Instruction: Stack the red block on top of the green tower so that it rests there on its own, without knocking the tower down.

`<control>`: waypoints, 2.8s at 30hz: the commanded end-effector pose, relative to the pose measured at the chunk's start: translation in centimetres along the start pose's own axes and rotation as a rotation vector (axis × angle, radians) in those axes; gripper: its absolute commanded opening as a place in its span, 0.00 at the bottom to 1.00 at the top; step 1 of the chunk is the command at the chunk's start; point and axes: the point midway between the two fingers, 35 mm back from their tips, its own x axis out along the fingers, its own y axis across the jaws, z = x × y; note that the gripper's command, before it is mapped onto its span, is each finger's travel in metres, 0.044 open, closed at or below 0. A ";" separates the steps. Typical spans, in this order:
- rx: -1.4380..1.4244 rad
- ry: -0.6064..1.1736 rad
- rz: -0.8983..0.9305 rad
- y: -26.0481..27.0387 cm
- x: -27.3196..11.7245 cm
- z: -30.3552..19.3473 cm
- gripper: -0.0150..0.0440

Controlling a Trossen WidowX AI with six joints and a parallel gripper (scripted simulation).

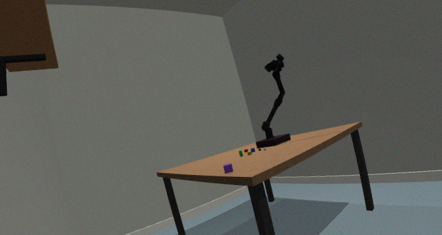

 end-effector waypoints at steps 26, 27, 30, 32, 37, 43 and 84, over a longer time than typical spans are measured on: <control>1.233 0.562 0.067 31.2 -1.5 -14.5 1.00; 1.290 0.589 0.081 32.9 -1.6 -14.4 1.00; 1.457 0.671 0.129 37.9 -2.0 -13.6 1.00; 1.572 0.728 0.172 41.4 -2.2 -12.6 1.00; 1.841 0.879 0.310 49.7 -3.0 -8.7 1.00; 2.118 1.072 0.534 57.9 -4.4 -1.7 1.00; 2.333 1.724 1.859 65.8 -14.0 32.1 1.00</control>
